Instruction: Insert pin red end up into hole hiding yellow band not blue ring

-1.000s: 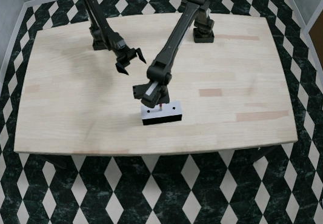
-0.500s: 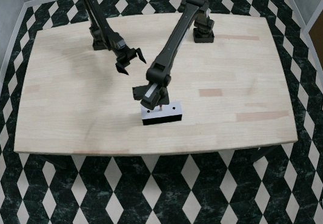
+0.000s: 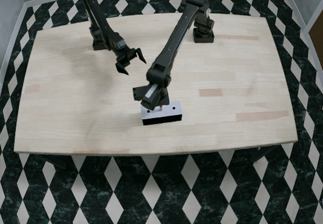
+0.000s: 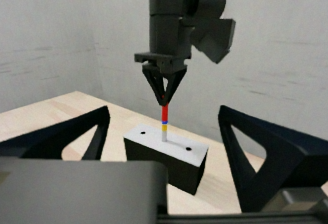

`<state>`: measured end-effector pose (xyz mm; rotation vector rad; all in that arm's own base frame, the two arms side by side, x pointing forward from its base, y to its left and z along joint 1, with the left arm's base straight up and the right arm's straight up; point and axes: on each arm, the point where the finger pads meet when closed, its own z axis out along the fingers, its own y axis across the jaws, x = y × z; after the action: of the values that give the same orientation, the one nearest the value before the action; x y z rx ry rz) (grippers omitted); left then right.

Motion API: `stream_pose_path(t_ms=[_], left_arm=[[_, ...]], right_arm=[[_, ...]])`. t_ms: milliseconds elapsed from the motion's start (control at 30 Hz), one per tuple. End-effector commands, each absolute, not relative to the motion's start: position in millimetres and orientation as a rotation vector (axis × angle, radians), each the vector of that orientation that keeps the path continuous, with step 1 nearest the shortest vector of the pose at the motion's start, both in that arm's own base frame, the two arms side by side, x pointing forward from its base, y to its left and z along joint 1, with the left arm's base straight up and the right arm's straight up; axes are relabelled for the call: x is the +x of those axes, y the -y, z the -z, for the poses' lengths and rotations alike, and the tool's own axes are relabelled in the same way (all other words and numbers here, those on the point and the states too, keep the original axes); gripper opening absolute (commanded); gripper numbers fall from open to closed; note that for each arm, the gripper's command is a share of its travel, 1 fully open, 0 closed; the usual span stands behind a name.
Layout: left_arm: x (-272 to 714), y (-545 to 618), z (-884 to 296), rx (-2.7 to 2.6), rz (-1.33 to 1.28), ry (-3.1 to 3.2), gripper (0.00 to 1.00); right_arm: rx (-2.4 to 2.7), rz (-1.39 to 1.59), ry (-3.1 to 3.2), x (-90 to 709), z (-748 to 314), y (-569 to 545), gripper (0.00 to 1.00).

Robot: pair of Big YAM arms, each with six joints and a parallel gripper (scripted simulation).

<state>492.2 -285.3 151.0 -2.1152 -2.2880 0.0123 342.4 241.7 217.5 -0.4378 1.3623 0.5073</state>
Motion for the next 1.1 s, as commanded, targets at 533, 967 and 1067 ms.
stream_pose_path(t_ms=[533,967,1067], left_arm=[[496,291,-144,-2.160,0.022,2.333,0.05],[497,291,-118,-2.145,0.017,2.320,0.05],[498,292,-117,-2.146,0.016,2.321,0.05]], right_arm=[[-0.426,-0.514,-1.337,348,-228,-246,1.00],[-0.426,-0.514,-1.337,348,-228,-246,1.00],[-0.426,-0.514,-1.337,348,-228,-246,1.00]])
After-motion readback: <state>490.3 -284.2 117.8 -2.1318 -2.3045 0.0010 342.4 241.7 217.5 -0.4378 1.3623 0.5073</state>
